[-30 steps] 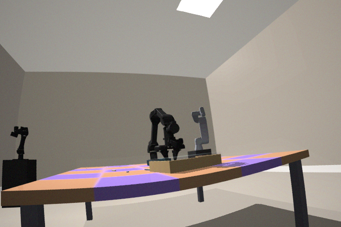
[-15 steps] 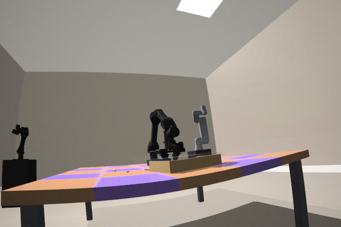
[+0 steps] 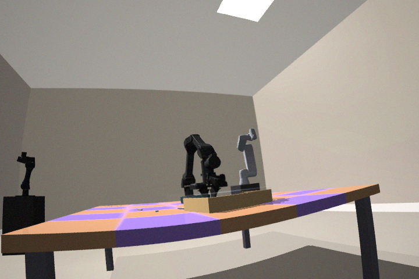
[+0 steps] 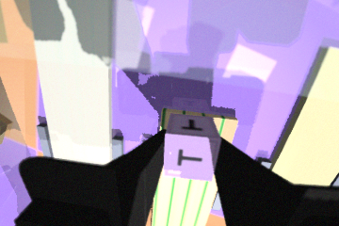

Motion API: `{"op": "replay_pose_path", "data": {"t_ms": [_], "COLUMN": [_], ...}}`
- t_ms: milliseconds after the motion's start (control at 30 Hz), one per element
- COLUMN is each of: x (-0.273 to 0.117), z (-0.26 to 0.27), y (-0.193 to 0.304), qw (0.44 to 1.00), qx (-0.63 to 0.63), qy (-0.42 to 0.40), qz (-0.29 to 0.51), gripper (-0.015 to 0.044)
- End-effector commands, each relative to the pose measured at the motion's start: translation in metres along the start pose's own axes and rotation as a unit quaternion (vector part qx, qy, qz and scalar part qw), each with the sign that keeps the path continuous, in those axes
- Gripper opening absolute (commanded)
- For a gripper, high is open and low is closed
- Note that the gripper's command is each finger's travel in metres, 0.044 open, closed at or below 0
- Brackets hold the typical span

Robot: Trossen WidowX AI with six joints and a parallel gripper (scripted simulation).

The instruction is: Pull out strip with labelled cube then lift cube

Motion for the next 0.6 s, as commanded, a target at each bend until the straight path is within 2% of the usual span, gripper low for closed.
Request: {"op": "replay_pose_path", "data": {"t_ms": [0,567], "x": [-0.008,-0.042], "z": [0.002,0.018], "y": [0.007,0.056], "qw": [1.0,1.0], "qx": [0.0,0.001], "qy": [0.0,0.002], "qz": [0.0,0.003], "gripper": [0.0,0.0]}}
Point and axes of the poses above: the point midway between the two fingers, 35 mm back from their tips, its own x axis out along the fingers, its own z axis across the jaws, y = z × x, the point moved 2 cm from there along -x, back along the fingers
